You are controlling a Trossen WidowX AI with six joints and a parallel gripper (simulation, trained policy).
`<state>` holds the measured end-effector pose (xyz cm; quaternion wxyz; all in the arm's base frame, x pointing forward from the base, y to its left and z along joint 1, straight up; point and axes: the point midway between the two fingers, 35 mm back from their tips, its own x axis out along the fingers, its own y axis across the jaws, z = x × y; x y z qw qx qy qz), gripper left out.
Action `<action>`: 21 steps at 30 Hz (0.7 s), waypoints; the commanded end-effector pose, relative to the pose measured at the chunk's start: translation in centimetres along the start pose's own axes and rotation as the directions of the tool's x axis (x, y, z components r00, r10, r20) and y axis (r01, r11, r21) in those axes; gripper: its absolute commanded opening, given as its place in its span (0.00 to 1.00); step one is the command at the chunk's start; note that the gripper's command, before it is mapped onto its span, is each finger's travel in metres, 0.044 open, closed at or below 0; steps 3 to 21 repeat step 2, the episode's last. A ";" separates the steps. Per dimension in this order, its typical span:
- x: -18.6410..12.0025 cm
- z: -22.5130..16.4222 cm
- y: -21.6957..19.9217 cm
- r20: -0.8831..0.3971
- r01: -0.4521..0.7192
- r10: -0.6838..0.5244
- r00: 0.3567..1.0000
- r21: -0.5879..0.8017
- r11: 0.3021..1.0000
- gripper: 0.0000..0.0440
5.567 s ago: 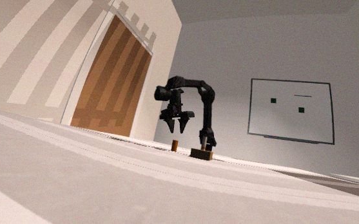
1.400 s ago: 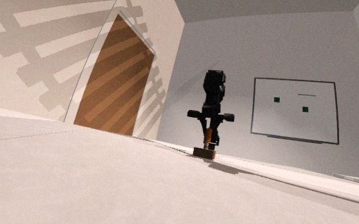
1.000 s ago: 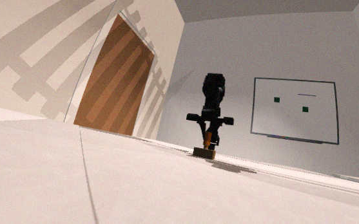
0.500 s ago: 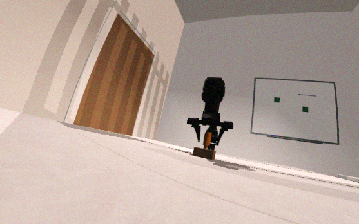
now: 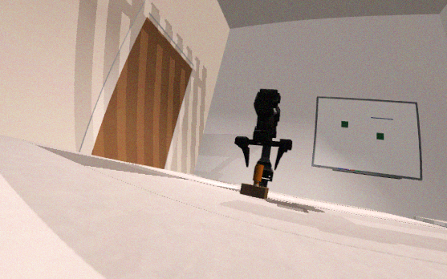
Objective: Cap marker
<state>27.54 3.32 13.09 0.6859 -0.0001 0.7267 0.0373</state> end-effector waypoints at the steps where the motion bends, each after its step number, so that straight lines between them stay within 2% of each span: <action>1: -1.2 0.1 0.1 0.039 -0.007 0.008 0.999 -0.012 1.000 1.00; 21: -1.5 0.1 0.1 0.046 -0.008 0.009 0.999 -0.015 1.000 1.00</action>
